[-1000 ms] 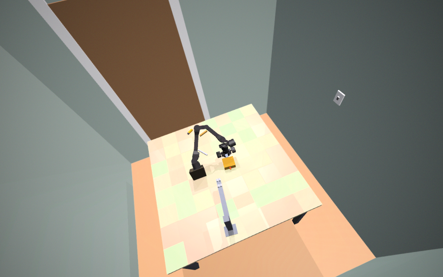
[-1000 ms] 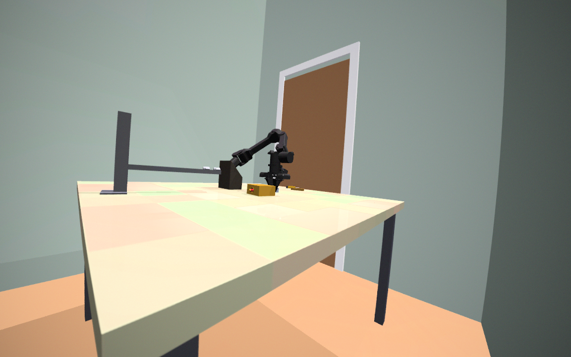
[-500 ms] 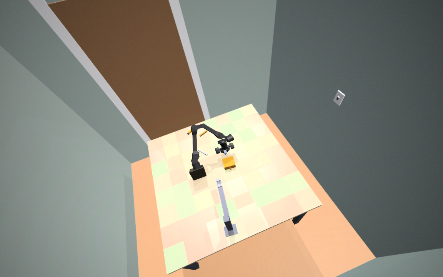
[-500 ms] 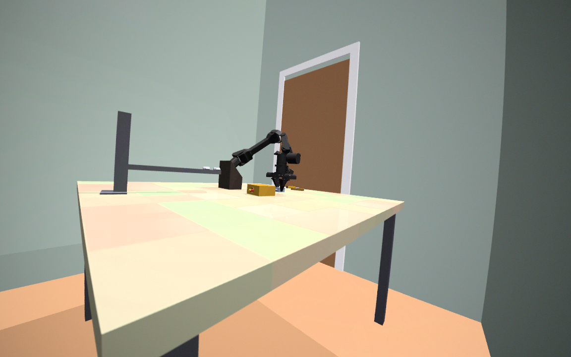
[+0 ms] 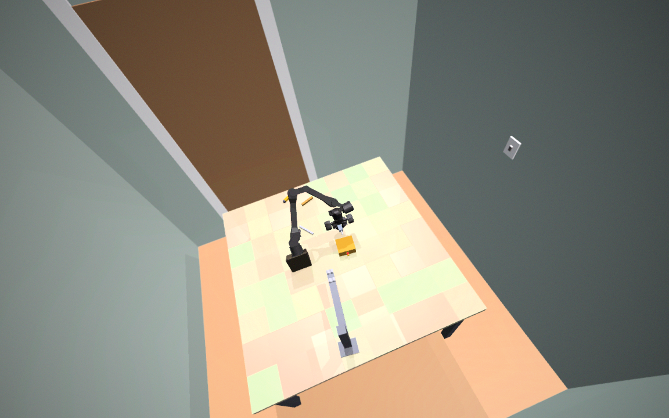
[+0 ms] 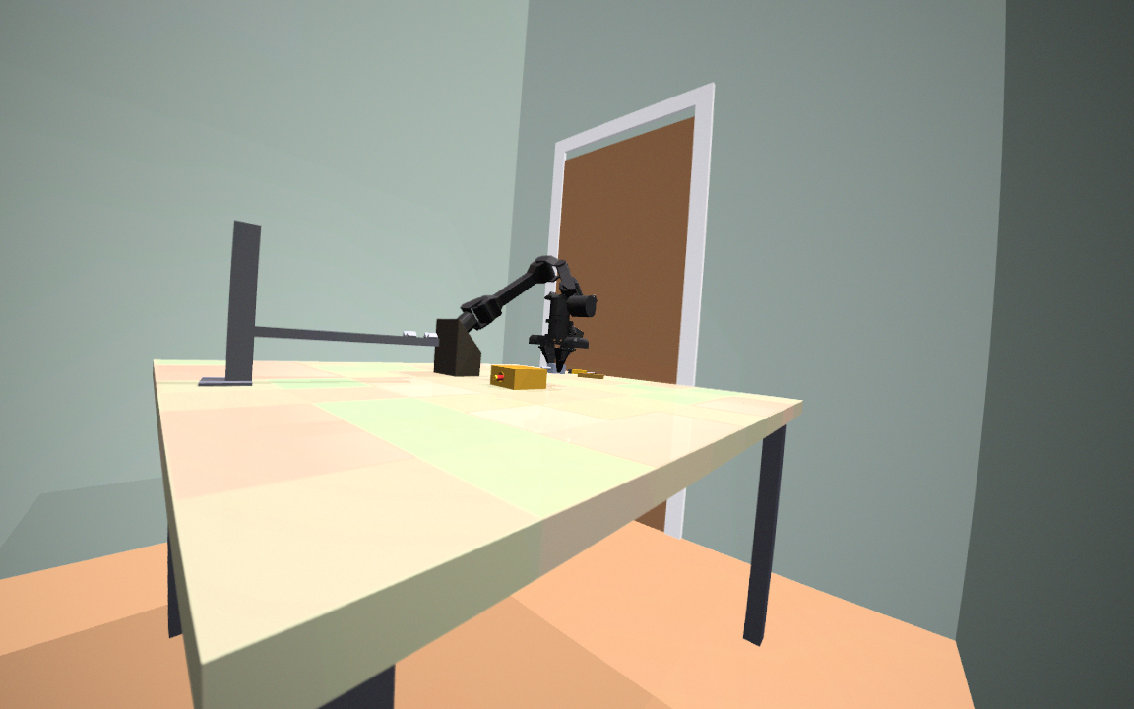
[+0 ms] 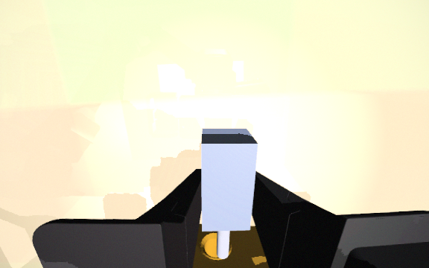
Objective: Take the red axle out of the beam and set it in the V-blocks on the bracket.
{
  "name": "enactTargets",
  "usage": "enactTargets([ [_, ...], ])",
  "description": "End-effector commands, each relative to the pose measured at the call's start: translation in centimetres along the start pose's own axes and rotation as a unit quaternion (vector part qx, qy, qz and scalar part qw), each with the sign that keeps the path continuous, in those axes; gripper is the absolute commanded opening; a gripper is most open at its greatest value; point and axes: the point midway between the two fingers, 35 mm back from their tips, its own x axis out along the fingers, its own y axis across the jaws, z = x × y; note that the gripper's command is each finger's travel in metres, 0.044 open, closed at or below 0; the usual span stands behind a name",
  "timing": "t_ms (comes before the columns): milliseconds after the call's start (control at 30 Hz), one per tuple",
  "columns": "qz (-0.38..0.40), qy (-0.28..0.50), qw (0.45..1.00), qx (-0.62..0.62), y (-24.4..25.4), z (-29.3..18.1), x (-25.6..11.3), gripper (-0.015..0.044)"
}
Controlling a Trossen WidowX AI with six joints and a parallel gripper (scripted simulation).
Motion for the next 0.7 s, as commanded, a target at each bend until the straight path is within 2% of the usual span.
enactTargets([
  [0,-0.005,0.0,1.0,-0.007,-0.3,0.2,-0.8,0.0],
  [667,-0.005,0.0,1.0,-0.007,0.0,-0.3,-4.0,0.0],
])
